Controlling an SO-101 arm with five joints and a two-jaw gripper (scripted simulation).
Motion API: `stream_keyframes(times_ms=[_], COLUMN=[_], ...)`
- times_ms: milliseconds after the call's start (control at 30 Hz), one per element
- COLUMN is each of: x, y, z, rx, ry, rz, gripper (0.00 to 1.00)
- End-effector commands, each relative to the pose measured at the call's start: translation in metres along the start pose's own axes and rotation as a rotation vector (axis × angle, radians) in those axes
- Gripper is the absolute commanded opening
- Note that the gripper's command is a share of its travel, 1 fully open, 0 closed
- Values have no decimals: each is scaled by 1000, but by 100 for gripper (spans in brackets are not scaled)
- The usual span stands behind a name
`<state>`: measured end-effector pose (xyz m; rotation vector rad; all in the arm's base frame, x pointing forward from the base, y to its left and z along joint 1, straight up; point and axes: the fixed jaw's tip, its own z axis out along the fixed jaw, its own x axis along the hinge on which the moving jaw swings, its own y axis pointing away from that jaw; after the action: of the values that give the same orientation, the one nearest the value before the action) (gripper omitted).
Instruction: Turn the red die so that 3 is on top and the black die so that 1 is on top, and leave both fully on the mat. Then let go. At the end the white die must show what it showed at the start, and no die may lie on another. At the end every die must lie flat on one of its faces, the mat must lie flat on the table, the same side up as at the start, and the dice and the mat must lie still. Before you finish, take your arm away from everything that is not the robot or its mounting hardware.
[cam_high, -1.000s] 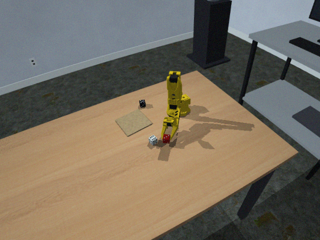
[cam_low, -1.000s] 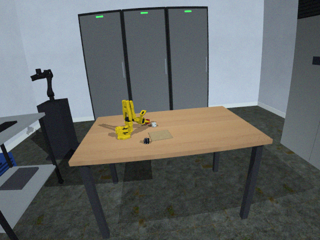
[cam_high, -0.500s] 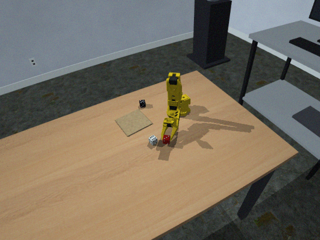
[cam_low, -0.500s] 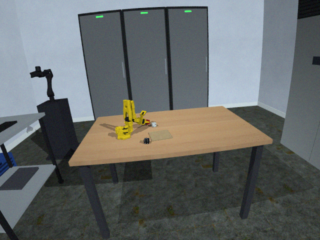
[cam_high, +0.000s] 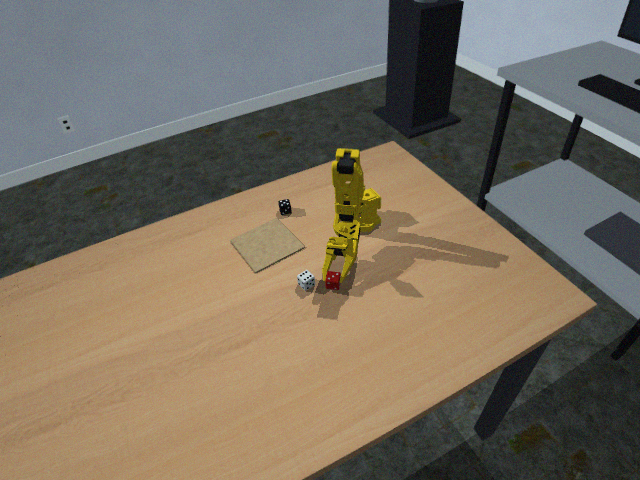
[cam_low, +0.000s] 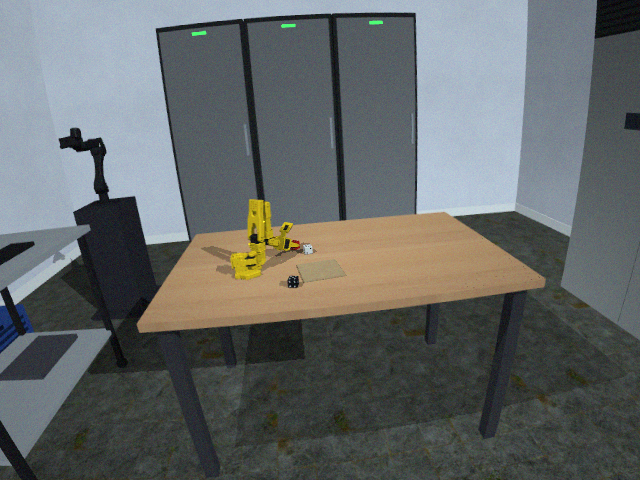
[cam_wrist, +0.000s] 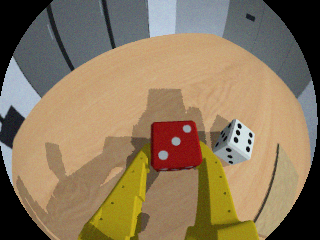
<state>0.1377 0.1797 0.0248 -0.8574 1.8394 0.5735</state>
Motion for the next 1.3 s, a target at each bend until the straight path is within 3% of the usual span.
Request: stream_keyframes(times_ms=[0, 1267], x=[-8, -2], y=[-2, -2], z=[3, 6], rx=[7, 7], ry=[-49, -49], rz=[-5, -5], gripper=[0, 0])
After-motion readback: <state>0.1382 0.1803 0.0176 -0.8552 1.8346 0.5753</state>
